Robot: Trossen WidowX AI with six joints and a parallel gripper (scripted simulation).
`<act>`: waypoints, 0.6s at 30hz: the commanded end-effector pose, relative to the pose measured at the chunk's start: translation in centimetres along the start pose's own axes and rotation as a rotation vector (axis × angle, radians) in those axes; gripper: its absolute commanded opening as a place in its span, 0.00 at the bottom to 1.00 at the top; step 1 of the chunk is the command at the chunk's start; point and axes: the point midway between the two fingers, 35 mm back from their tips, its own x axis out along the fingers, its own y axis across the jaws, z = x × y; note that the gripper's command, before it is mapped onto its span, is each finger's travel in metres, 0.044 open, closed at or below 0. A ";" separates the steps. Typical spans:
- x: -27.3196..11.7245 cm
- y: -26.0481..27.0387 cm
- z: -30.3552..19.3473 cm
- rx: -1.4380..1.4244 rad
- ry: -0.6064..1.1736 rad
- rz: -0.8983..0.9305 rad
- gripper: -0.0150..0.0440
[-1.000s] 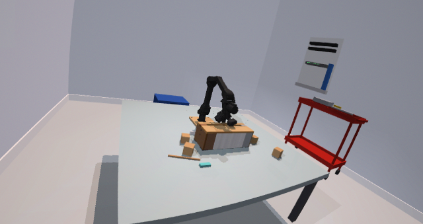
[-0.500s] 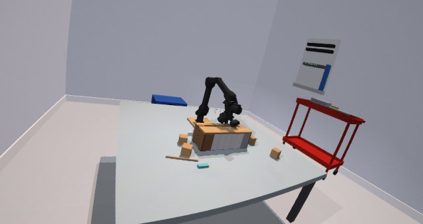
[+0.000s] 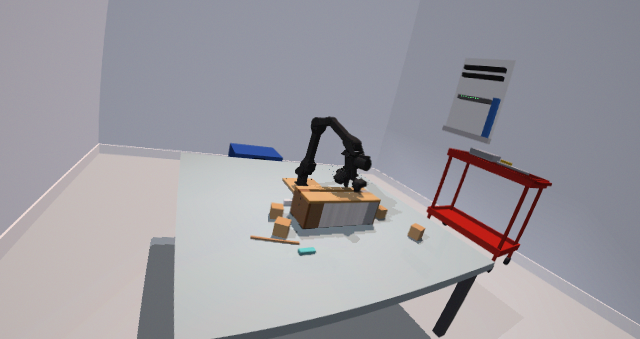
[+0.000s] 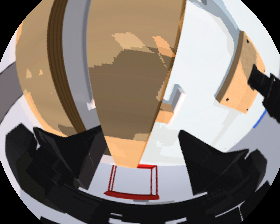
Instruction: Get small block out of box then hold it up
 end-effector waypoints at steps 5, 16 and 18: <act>-4.8 -0.1 -1.6 -0.005 0.004 0.014 0.93; -5.0 0.5 -2.8 -0.638 -0.076 0.121 0.74; -4.9 0.2 -3.0 -0.836 -0.110 0.113 0.74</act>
